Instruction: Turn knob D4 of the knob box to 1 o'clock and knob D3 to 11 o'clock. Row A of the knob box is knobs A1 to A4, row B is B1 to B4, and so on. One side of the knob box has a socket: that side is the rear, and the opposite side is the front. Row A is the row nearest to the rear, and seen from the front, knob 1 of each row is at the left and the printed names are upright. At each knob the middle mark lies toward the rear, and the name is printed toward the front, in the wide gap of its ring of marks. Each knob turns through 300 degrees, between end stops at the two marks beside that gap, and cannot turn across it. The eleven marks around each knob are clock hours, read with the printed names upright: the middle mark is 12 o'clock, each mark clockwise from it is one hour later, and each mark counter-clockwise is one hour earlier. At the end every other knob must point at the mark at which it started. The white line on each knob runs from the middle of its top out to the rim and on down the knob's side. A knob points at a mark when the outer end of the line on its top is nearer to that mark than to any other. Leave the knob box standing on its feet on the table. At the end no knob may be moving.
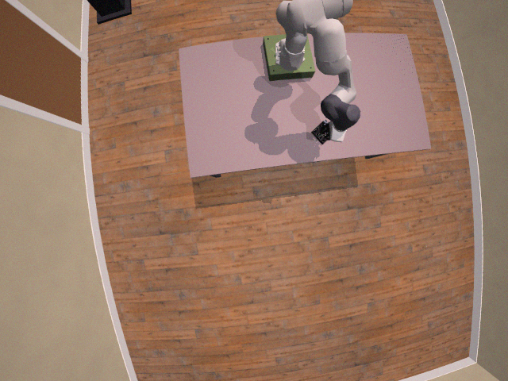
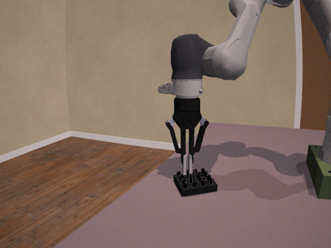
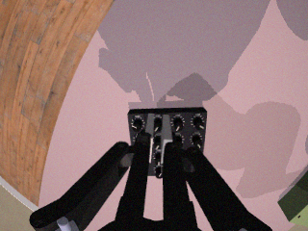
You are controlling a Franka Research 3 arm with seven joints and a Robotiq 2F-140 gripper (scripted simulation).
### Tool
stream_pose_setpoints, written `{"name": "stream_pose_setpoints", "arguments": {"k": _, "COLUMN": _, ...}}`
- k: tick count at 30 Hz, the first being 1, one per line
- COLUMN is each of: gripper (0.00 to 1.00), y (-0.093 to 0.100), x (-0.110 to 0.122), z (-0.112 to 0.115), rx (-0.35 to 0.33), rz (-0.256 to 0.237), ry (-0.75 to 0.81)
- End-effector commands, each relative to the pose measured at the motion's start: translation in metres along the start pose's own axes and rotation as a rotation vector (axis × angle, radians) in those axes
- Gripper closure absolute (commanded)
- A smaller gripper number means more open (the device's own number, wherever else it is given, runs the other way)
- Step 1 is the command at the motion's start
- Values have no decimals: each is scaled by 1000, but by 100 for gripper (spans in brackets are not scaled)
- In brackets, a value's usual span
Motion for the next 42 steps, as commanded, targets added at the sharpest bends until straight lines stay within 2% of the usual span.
{"name": "stream_pose_setpoints", "arguments": {"k": 1, "gripper": 95, "y": 0, "x": 1, "z": -1, "rx": -2, "rz": 8, "ry": 101}}
{"name": "stream_pose_setpoints", "arguments": {"k": 31, "gripper": 95, "y": 0, "x": 1, "z": -1, "rx": -2, "rz": 7, "ry": 140}}
{"name": "stream_pose_setpoints", "arguments": {"k": 32, "gripper": 88, "y": 0, "x": 1, "z": -1, "rx": -2, "rz": 7, "ry": 140}}
{"name": "stream_pose_setpoints", "arguments": {"k": 42, "gripper": 88, "y": 0, "x": 1, "z": -1, "rx": -2, "rz": 7, "ry": 140}}
Point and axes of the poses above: the point where the finger pads meet when closed, its own y axis back along the fingers, its own x axis across the jaws, z = x × y, the point moved 10 cm from there along y, back along the fingers
